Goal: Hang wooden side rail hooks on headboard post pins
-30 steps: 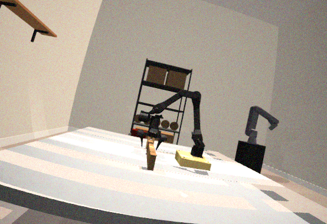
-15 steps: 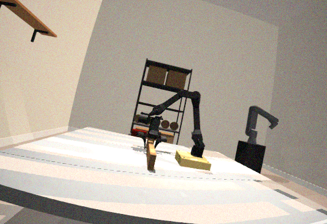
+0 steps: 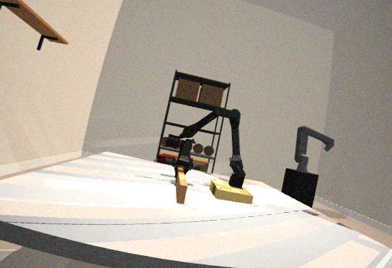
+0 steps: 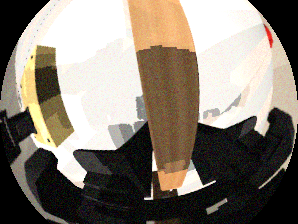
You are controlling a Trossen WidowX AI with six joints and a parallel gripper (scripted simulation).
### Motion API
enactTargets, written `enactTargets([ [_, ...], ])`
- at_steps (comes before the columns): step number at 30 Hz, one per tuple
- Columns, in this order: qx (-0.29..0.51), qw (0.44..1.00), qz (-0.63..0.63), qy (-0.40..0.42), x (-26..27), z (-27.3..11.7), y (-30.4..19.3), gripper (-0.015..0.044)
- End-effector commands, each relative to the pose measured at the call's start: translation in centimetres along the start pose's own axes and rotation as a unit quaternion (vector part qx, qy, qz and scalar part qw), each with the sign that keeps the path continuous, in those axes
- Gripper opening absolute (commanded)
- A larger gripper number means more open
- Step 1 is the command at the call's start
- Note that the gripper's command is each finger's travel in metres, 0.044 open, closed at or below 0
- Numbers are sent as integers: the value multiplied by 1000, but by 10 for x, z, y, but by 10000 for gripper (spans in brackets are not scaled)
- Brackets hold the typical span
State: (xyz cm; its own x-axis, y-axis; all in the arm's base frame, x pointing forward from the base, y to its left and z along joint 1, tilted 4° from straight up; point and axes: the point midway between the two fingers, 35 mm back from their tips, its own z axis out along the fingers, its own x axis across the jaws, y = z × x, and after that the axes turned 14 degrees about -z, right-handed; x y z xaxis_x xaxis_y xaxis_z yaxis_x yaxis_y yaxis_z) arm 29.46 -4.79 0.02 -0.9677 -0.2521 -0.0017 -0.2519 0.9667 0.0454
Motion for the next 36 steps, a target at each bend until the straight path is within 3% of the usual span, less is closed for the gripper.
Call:
enactTargets([
  [1,-2,1000,2,-1,0,1,1,0],
  [36,0,1000,5,-1,7,-1,2,0],
])
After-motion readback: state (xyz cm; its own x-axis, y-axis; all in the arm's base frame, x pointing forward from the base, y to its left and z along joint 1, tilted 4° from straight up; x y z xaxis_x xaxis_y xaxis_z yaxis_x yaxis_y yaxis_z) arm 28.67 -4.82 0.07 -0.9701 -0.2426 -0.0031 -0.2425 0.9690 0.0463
